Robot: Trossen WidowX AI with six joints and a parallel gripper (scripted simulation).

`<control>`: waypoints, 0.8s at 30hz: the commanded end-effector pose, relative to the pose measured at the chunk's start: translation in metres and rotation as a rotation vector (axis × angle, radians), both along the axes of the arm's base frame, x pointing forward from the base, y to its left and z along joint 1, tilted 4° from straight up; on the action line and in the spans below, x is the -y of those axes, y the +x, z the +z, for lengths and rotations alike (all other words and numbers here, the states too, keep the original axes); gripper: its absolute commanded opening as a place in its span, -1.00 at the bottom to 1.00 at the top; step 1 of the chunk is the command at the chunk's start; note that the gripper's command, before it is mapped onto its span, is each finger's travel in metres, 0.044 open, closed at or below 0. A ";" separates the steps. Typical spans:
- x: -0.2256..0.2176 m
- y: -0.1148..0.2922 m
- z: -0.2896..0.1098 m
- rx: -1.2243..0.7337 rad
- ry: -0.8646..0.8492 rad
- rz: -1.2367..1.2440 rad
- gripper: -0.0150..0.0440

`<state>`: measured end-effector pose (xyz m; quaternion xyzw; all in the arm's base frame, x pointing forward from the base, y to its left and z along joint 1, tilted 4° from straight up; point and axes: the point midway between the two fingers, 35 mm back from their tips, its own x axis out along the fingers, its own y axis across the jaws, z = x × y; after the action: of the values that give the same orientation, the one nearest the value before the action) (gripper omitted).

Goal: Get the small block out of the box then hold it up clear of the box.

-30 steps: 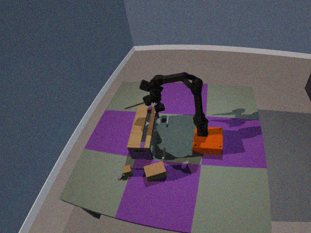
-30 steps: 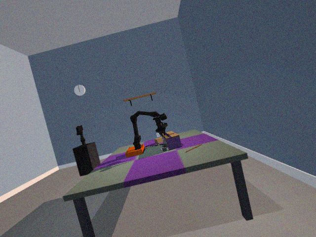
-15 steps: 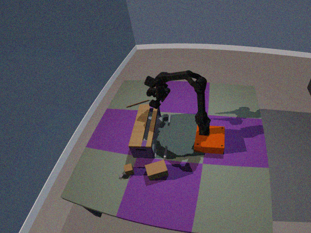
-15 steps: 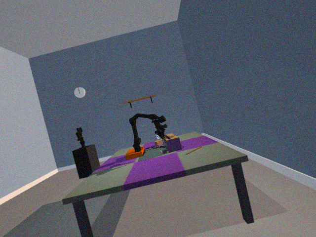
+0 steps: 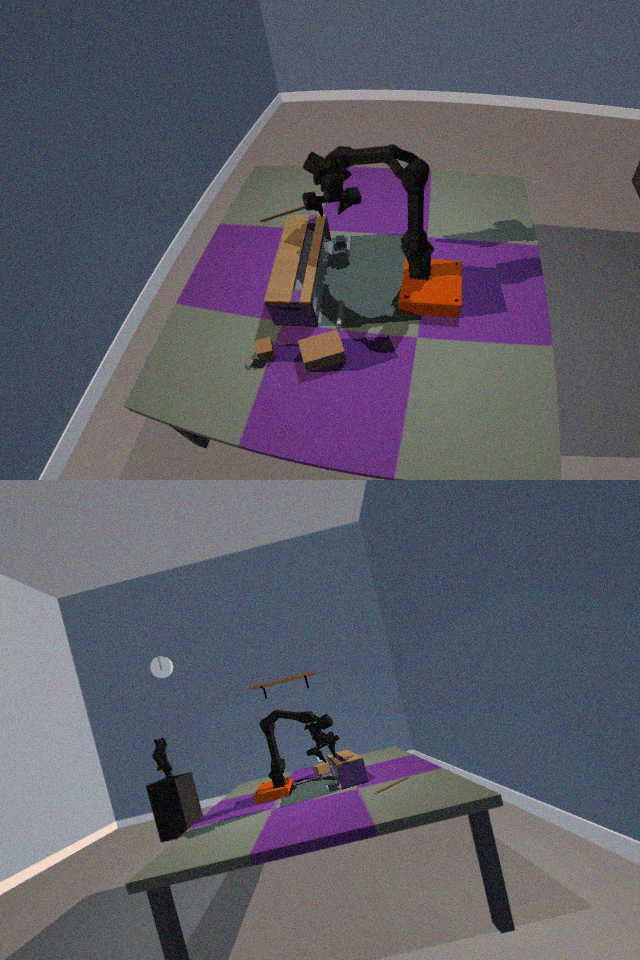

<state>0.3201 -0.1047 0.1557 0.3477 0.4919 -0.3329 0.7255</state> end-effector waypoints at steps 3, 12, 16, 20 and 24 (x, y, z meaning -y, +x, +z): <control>0.007 -0.006 0.003 0.178 0.416 -0.925 0.47; 0.010 -0.009 0.006 0.224 0.614 -1.345 0.47; 0.012 -0.010 0.007 0.237 0.705 -1.532 0.47; 0.013 -0.011 0.007 0.243 0.785 -1.717 0.47; 0.013 -0.011 0.008 0.244 0.808 -1.772 0.47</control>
<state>0.3129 -0.1147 0.1598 0.7421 0.2233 -0.5078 0.3762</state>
